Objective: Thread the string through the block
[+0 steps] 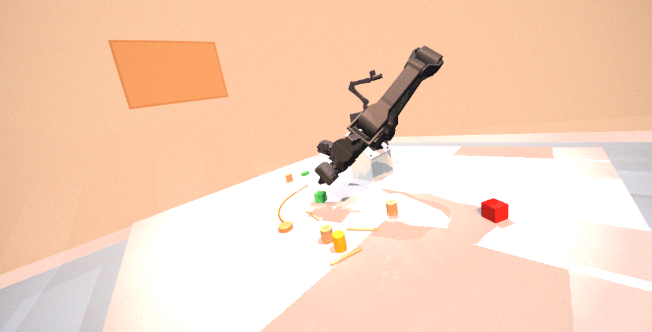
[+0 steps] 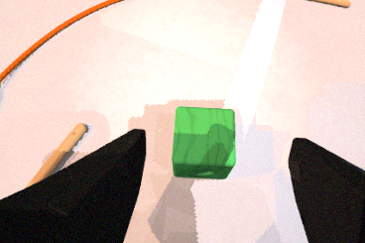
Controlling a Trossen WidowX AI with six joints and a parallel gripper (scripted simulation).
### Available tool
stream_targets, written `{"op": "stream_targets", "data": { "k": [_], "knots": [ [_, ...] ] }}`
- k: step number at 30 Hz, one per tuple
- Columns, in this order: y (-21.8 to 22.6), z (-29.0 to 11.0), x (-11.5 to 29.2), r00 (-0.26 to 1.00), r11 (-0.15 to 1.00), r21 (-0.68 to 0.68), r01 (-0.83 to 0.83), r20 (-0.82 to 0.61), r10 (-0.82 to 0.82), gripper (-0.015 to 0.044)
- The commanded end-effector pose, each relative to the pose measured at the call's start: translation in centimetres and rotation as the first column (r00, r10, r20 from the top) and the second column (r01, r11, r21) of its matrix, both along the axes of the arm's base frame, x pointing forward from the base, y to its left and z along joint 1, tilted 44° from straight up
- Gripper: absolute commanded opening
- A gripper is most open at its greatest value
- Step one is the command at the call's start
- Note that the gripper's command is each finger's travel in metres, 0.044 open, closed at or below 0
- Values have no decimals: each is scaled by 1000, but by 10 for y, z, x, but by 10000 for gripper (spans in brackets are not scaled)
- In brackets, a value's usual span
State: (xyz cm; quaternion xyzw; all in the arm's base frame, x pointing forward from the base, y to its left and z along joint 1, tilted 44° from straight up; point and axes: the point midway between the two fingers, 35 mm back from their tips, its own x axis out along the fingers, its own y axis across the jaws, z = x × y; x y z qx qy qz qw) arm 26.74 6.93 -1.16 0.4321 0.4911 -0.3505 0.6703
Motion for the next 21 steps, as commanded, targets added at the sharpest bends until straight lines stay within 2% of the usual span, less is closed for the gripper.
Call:
{"op": "stream_targets", "data": {
  "k": [1, 15, 17, 21],
  "knots": [
    [1, 3, 1, 1000, 1000, 3, -4, 5, 4, 245],
    [1, 3, 1, 1000, 1000, 3, -4, 5, 4, 245],
    [0, 0, 0, 998, 998, -4, -55, -14, 55, 297],
    [-2, -8, 1, 924, 928, 1, -372, -99, 370, 402]
  ]
}}
